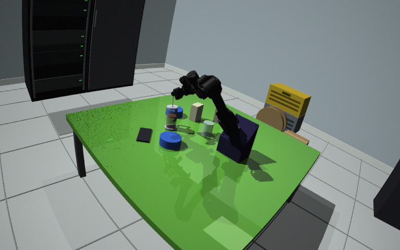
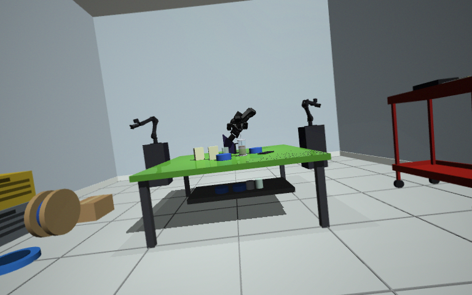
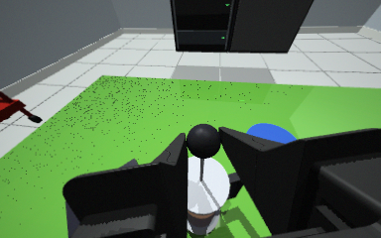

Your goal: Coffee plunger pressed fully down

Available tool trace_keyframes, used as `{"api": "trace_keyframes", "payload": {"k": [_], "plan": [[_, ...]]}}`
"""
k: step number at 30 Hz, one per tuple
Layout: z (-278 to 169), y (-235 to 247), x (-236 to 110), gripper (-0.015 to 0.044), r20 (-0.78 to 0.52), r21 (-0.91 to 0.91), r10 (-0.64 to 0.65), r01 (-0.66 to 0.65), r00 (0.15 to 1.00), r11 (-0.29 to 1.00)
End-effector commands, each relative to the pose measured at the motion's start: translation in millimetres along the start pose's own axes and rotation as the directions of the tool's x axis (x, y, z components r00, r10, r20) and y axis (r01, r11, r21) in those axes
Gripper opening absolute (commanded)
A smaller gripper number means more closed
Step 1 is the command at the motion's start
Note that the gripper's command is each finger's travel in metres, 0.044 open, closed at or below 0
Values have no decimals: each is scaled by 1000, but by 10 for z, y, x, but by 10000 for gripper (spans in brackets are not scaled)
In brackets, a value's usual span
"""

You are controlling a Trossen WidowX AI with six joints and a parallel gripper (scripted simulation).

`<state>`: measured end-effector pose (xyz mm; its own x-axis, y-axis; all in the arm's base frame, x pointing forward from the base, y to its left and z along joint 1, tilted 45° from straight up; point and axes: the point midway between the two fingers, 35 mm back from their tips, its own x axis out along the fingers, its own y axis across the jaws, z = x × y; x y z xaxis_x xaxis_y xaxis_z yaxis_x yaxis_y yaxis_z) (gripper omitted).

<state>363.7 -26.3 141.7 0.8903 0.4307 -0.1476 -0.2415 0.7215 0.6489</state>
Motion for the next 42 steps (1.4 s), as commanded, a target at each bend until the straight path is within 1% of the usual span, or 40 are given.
{"api": "trace_keyframes", "payload": {"k": [1, 19, 42], "plan": [[-239, -6, 68, 119, -46, 29, 1, 0, 999, 1000], [-442, 14, 263, 119, -41, 33, 6, -4, 999, 999], [-396, -12, 342, 119, -40, 32, 7, -6, 999, 999]]}}
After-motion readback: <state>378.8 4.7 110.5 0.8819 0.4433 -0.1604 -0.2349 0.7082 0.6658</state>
